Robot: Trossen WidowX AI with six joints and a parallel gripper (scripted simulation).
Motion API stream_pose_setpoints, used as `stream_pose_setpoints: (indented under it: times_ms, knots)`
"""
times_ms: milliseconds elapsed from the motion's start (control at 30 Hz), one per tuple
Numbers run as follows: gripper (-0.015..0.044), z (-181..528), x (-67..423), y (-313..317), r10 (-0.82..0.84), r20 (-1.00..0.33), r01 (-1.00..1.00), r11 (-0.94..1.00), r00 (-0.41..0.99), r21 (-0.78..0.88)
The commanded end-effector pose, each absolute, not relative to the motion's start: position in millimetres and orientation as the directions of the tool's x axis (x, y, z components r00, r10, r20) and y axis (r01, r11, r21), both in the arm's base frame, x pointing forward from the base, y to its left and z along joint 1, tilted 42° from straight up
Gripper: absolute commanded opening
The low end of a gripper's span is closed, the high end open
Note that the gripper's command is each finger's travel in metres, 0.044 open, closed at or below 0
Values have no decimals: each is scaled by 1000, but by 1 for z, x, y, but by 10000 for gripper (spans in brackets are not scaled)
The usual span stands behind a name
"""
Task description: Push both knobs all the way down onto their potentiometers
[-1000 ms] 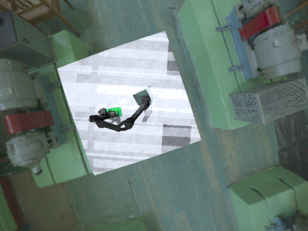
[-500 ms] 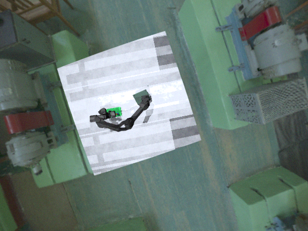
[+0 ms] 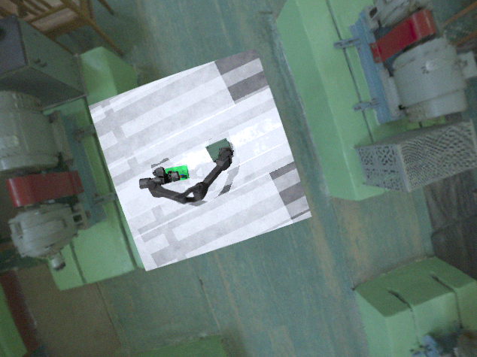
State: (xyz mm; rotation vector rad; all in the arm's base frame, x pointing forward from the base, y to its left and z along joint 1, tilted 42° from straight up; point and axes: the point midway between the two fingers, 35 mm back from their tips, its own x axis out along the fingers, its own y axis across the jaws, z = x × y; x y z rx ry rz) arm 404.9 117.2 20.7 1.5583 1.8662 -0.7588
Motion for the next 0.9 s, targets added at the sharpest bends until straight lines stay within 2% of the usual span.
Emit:
stream_pose_setpoints:
  times_ms: [0,867]
  knots:
    - [0,21,405,117,655,-742,987,150,-142,-57]
    - [0,19,405,119,655,-742,987,150,-142,-57]
